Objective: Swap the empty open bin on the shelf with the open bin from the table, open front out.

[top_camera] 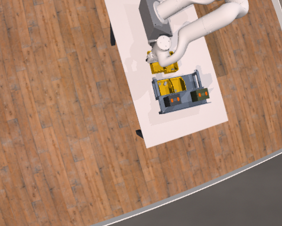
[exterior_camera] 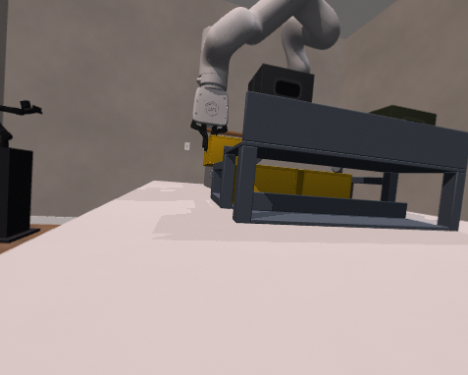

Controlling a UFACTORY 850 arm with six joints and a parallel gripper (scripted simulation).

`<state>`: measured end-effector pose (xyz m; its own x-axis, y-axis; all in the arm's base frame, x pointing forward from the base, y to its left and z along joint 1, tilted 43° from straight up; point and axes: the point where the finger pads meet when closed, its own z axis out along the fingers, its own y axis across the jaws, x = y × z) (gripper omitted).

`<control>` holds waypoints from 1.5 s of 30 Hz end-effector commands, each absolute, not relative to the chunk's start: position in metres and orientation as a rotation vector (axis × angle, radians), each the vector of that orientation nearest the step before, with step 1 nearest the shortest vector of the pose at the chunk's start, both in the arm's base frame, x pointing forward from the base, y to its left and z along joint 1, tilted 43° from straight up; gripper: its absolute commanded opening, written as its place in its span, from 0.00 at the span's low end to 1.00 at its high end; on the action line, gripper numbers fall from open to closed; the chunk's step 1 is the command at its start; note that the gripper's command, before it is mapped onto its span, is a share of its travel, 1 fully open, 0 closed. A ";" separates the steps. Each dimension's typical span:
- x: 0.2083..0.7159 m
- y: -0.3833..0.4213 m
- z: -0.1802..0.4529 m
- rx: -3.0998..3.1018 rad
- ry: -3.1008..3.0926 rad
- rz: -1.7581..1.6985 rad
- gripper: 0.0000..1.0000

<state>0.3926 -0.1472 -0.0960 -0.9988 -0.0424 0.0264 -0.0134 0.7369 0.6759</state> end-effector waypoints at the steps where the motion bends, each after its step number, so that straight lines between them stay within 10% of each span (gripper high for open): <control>1: 0.393 -0.154 -0.101 0.047 -2.891 -1.124 0.00; 45: 0.391 -0.124 -0.134 0.047 -2.891 -1.124 0.00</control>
